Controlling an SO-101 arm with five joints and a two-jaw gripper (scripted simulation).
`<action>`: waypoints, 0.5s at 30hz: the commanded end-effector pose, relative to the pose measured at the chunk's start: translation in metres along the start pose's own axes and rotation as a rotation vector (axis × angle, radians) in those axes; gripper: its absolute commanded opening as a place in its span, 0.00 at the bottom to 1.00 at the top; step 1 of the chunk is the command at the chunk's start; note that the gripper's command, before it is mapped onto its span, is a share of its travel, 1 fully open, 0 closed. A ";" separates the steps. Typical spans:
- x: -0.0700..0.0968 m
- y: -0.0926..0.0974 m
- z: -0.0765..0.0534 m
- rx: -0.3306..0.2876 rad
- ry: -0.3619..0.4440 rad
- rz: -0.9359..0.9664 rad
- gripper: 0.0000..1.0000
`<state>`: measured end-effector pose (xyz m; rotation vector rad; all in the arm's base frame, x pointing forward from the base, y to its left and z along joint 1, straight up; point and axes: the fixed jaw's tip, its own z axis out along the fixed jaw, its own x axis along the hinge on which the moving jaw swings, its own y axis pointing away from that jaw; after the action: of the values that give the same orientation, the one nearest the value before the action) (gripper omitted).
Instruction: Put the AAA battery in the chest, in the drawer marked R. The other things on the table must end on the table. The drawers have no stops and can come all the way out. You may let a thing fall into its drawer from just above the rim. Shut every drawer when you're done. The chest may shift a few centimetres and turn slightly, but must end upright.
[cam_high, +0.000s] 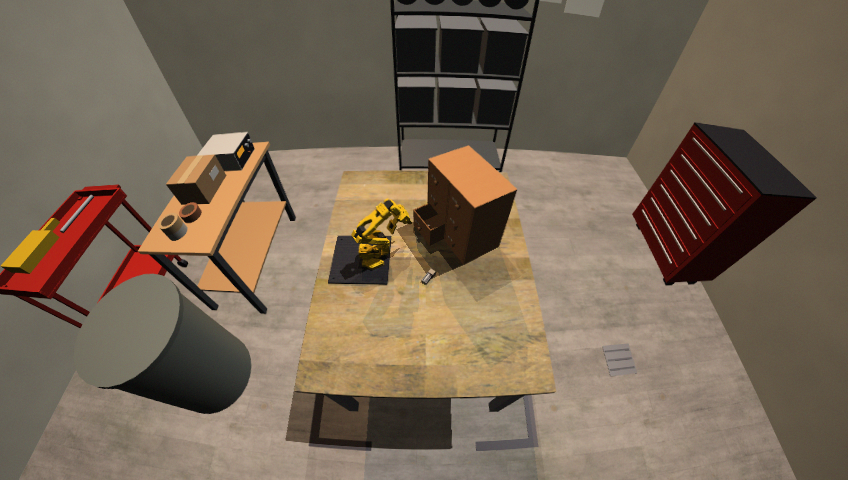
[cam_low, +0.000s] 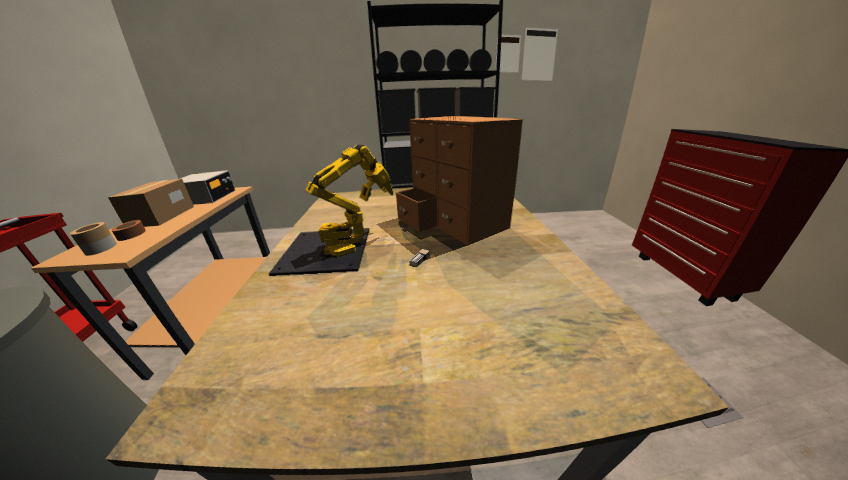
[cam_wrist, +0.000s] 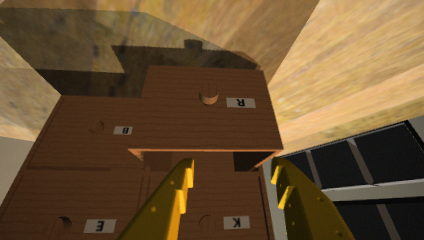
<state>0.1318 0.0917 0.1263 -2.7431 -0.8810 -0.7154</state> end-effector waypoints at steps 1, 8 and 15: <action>-0.011 -0.001 -0.002 0.006 0.005 0.002 0.23; -0.017 0.000 -0.004 0.006 0.069 -0.015 0.23; -0.013 0.001 -0.020 0.002 0.271 -0.045 0.22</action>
<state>0.1172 0.0808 0.1323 -2.6120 -0.8839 -0.9510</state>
